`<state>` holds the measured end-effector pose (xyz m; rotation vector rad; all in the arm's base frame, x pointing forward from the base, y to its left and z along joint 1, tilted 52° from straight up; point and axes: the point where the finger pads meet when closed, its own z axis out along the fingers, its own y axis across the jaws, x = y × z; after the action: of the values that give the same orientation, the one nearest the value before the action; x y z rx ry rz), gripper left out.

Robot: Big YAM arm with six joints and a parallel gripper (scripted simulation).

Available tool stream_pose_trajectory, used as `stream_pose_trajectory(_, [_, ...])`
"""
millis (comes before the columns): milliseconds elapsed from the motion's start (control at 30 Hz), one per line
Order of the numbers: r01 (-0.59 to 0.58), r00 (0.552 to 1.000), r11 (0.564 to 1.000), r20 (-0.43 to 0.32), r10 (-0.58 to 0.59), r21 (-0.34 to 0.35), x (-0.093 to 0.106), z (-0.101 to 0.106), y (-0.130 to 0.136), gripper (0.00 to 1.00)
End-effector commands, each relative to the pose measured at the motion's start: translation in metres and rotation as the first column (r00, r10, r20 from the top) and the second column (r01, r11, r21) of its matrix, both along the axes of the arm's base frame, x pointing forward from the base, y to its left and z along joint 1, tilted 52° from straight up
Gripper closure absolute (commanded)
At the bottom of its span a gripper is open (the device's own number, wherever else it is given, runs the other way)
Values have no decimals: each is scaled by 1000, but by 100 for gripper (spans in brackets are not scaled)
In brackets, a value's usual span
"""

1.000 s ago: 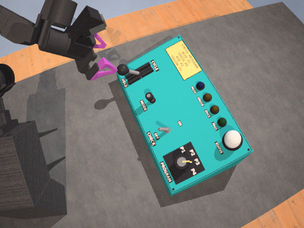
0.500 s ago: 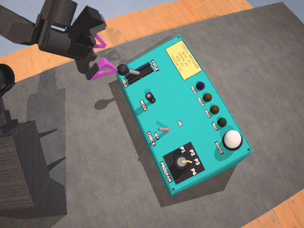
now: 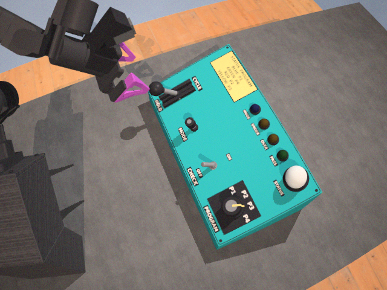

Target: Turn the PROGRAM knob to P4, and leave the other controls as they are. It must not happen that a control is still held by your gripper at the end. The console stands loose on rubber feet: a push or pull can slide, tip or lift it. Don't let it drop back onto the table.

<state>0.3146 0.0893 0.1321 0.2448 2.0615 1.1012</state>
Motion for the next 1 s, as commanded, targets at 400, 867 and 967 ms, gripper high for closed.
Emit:
stream_pose_trajectory(400, [20, 998, 1000, 53, -20, -4, 21, 20, -9, 0])
stream_pose_trajectory(867, [19, 999, 1000, 47, -18, -24, 74, -36, -42, 0])
stream_pose_trajectory(967, [20, 999, 999, 44, -18, -25, 84, -56, -51, 0])
